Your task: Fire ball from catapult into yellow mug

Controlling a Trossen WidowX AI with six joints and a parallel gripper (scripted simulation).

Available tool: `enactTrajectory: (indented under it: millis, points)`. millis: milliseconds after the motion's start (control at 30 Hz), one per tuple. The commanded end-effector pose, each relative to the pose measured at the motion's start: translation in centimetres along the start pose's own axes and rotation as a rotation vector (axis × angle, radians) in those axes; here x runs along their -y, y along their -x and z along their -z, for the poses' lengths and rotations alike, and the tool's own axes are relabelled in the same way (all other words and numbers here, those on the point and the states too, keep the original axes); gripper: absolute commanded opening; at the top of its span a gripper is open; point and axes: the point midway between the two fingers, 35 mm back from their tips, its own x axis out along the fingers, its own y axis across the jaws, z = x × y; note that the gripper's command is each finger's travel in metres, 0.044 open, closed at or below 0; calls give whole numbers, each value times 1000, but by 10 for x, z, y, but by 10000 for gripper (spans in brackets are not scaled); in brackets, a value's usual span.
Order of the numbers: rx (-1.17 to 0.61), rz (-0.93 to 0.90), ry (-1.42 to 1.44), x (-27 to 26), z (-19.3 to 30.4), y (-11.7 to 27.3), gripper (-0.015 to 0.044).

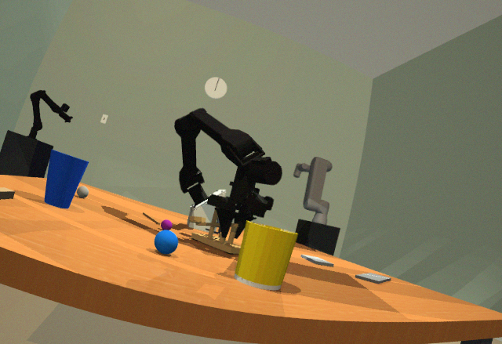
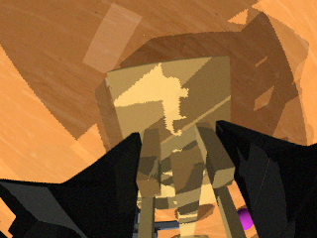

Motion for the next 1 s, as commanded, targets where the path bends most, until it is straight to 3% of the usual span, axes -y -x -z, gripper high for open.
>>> enactTrajectory:
  millis: [0,133,267,333,400,433,800,967]
  points:
    - [1,0,-3,0,0,0,341]
    - [3,-2,-2,1,-3,25,440]
    - [4,-4,0,-1,-2,89,440]
    - [3,-3,0,-1,0,101,440]
    - [3,-3,0,-1,0,101,440]
    - [14,6,1,0,-5,82,440]
    - [5,7,-1,-2,1,94,440]
    - [5,8,-1,-1,1,51,440]
